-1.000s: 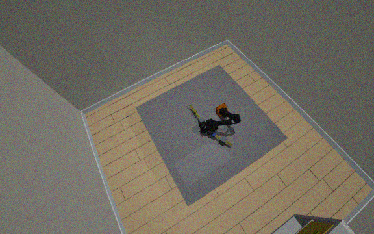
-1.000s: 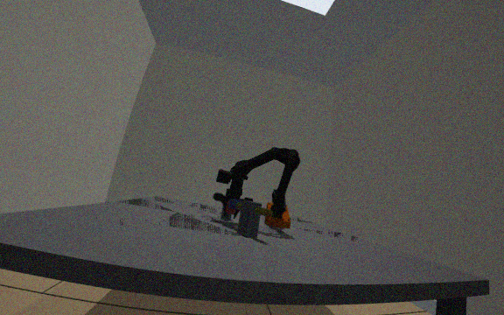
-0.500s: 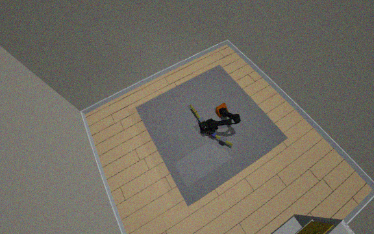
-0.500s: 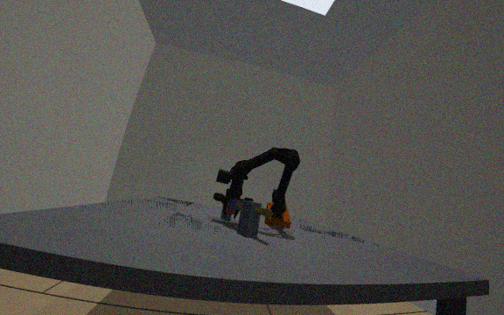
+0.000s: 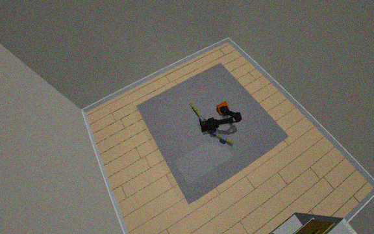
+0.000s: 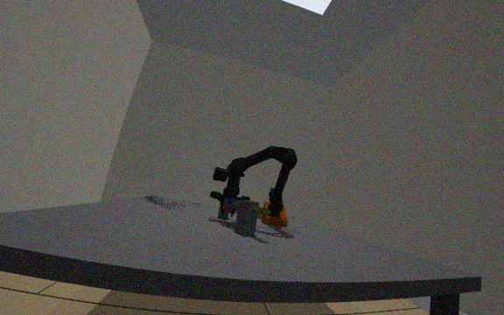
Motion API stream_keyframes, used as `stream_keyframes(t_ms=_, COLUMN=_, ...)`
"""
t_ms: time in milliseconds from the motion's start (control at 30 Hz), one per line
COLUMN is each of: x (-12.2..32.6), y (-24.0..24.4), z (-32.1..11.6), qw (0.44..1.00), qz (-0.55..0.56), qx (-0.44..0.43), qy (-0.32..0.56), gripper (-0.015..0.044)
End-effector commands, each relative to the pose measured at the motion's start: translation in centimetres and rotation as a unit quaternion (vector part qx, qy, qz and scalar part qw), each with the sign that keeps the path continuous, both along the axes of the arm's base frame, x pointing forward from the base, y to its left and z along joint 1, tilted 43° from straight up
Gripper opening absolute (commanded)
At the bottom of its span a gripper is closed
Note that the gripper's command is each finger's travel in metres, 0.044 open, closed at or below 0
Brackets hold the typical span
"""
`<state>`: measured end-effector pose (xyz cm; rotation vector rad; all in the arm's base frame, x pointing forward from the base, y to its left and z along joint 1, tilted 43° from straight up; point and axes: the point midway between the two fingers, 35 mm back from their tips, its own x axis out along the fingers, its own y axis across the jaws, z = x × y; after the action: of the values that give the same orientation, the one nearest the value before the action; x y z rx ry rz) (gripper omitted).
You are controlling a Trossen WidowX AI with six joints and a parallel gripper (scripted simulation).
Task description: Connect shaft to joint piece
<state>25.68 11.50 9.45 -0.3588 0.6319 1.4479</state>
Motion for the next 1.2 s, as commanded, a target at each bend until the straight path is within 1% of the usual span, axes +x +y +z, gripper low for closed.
stream_keyframes(t_ms=0, x=0.1, y=-0.4, z=0.0, qw=0.999, qz=0.015, qx=-0.035, qy=-0.007, gripper=0.0000)
stream_keyframes(t_ms=433, x=0.4, y=-1.4, z=0.4, qw=0.989, qz=0.055, qx=-0.138, qy=-0.026, gripper=0.0000)
stream_keyframes(t_ms=667, x=0.5, y=-2.1, z=0.7, qw=0.981, qz=0.068, qx=-0.179, qy=-0.031, gripper=0.0000)
stream_keyframes(t_ms=1167, x=0.4, y=-2.5, z=0.8, qw=0.980, qz=0.063, qx=-0.187, qy=-0.020, gripper=0.0000)
